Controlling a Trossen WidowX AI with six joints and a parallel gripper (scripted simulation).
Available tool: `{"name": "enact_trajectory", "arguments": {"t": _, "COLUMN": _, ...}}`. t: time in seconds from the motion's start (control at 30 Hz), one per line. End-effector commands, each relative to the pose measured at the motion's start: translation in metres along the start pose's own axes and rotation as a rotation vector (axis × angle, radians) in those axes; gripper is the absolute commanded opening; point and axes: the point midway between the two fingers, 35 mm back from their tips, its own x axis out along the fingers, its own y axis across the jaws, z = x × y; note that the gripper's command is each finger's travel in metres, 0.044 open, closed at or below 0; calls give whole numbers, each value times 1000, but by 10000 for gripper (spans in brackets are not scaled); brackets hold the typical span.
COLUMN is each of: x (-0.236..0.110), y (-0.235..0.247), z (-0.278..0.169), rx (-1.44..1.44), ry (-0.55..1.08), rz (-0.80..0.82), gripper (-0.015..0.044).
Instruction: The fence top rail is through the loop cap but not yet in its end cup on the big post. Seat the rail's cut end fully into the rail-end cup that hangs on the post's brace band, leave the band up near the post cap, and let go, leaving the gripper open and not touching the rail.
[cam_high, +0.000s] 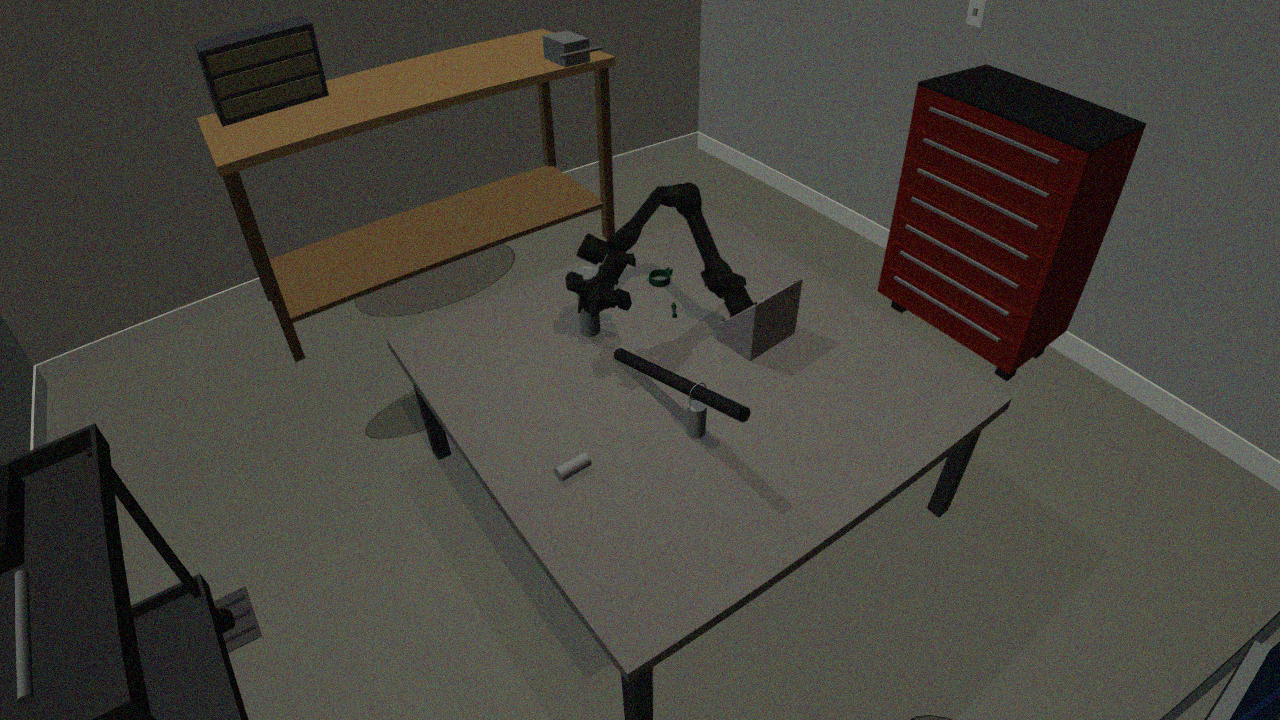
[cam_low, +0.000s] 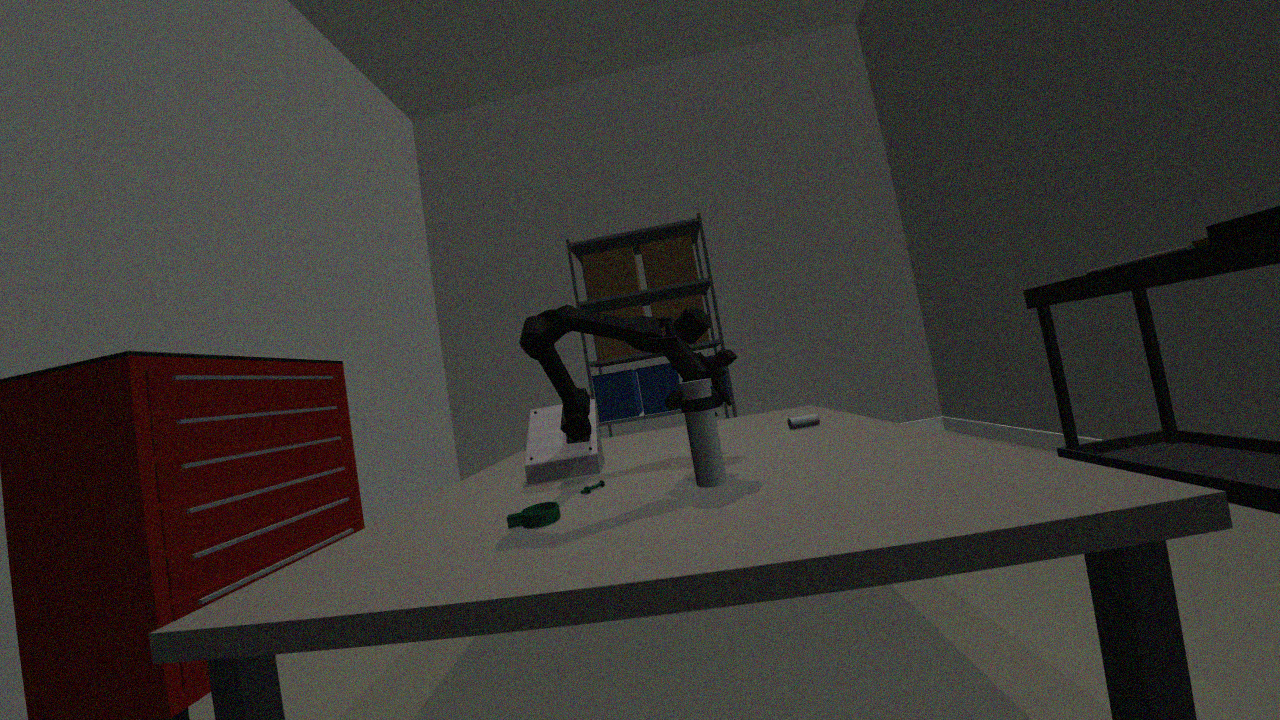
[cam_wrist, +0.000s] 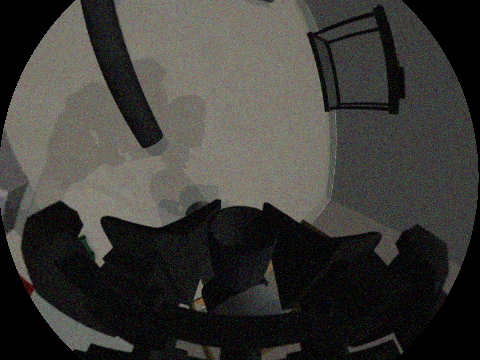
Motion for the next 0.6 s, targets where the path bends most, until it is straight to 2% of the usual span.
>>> {"name": "enact_trajectory", "arguments": {"t": 0.0, "x": -2, "y": 3, "z": 0, "rx": -38, "ry": -24, "rz": -1, "gripper": 0}}
{"name": "enact_trajectory", "arguments": {"t": 0.57, "x": -8, "y": 14, "z": -1, "rx": -163, "ry": -95, "rz": -1, "gripper": 0}}
